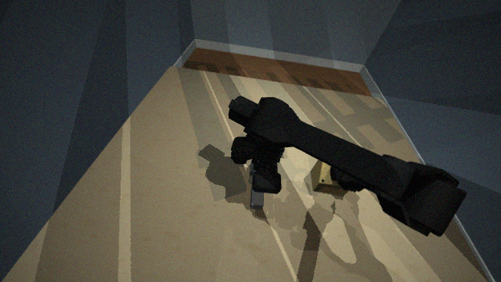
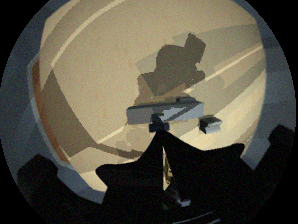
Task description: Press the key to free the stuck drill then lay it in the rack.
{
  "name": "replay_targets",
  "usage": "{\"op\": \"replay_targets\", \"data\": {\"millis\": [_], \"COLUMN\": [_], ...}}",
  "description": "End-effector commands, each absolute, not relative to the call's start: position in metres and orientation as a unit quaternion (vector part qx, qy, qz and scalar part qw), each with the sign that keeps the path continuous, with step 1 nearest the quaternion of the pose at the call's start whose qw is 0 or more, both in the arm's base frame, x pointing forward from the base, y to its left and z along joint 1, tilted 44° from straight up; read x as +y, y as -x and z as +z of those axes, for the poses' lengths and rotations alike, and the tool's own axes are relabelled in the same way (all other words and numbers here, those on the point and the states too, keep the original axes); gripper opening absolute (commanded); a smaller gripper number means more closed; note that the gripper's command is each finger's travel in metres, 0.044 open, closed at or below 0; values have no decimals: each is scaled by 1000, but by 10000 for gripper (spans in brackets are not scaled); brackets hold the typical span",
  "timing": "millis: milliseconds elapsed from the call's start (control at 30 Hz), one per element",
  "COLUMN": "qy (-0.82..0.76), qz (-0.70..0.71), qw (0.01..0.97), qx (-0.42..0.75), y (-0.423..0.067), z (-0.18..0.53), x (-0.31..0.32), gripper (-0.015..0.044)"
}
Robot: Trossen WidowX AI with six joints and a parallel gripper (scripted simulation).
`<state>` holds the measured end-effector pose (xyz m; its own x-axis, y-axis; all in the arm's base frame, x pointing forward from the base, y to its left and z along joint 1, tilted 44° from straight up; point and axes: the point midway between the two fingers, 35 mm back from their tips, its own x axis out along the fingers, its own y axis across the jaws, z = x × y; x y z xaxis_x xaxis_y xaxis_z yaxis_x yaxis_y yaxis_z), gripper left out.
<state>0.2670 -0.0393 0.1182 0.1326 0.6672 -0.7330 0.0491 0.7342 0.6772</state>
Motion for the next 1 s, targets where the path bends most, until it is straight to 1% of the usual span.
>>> {"op": "replay_targets", "data": {"millis": [0, 967], "qy": [-294, -298], "qz": [222, 222], "qw": [691, 689], "qx": [621, 623], "y": [-267, -270], "z": [116, 102], "x": [-37, -25], "gripper": [0, 0]}}
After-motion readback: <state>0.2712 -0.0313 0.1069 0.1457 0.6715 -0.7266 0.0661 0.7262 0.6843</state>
